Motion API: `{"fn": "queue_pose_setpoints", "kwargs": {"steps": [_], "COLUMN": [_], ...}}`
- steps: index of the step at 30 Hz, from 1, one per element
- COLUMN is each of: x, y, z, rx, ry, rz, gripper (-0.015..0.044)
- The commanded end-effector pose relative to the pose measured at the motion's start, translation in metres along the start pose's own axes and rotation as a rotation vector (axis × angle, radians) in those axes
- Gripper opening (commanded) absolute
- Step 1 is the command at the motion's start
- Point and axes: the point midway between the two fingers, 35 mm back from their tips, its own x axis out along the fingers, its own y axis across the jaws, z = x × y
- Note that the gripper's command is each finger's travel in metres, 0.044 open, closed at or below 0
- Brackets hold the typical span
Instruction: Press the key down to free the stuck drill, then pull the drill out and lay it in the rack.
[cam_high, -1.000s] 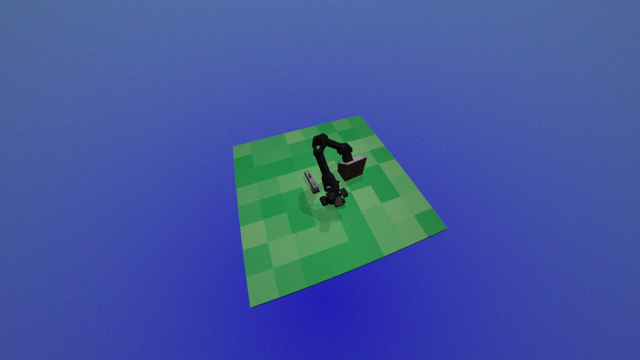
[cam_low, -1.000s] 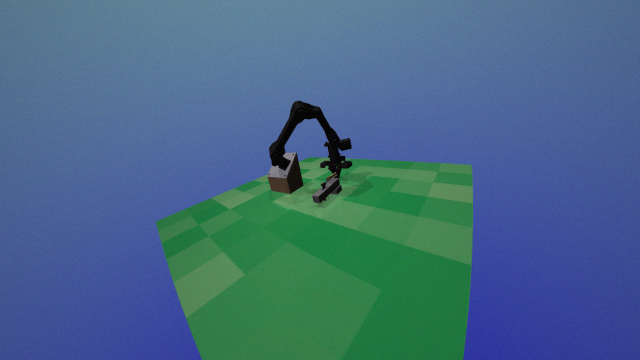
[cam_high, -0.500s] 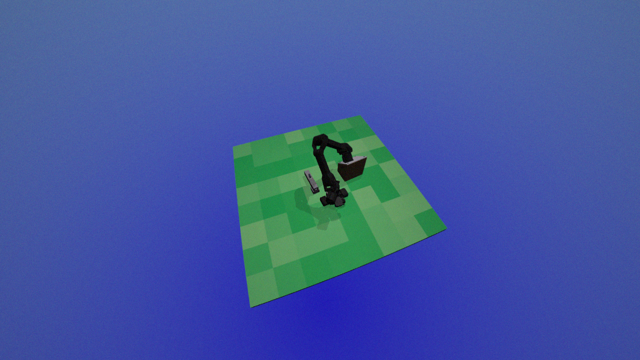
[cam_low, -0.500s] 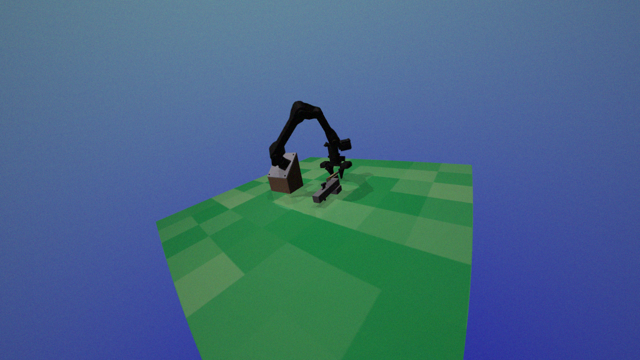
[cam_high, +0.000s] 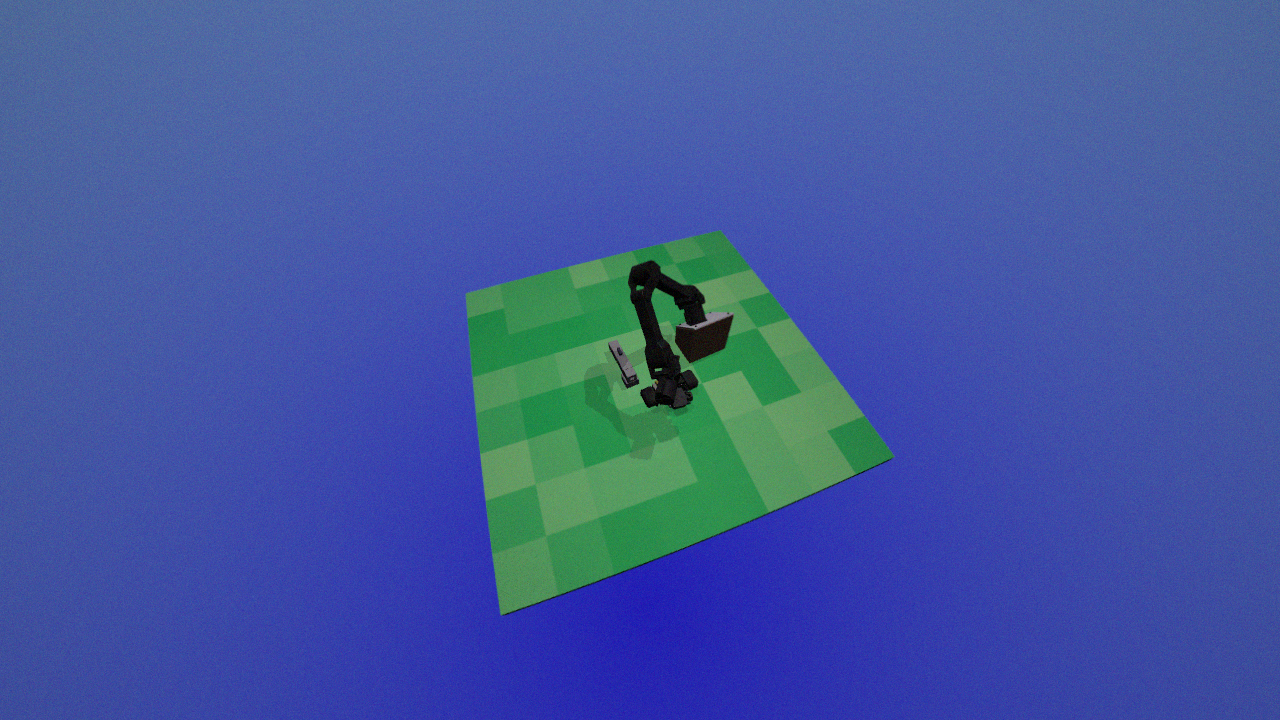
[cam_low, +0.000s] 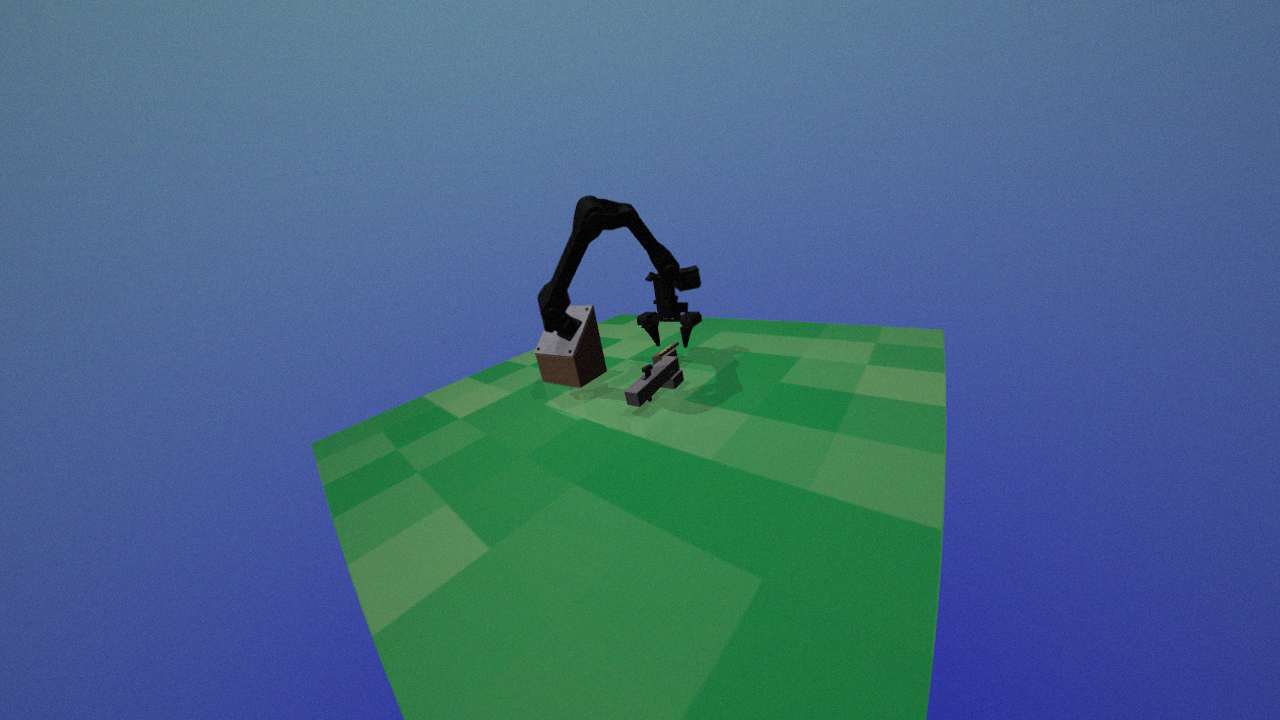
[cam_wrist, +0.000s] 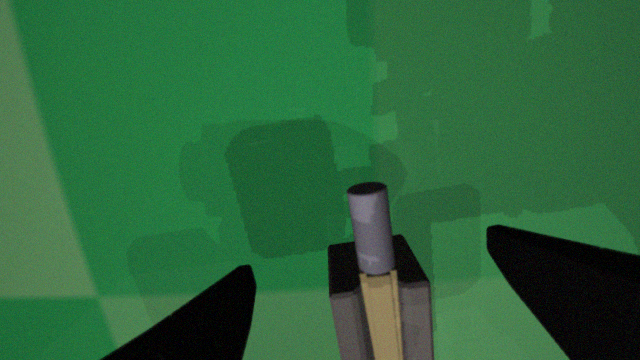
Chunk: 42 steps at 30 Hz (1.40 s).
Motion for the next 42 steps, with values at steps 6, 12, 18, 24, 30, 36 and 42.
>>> {"fn": "queue_pose_setpoints", "kwargs": {"steps": [6,12,18,24,30,36,42], "x": [-0.039,-0.041,-0.046,-0.046,-0.040,-0.032,-0.026], "y": [-0.003,-0.009,-0.061,-0.105,-0.151,-0.177,-0.181], "z": [0.002,0.000,-0.030,-0.080,-0.153,-0.239,-0.339], "rx": [0.008,0.023,0.229,0.416,0.643,0.851,1.072], "ry": [-0.010,-0.025,-0.217,-0.401,-0.580,-0.719,-0.822], "rz": [-0.001,0.017,0.153,0.223,0.238,0.188,0.084], "gripper": [0.0440,0.0440,0.0440,0.0440,0.0440,0.0440,0.0440]}}
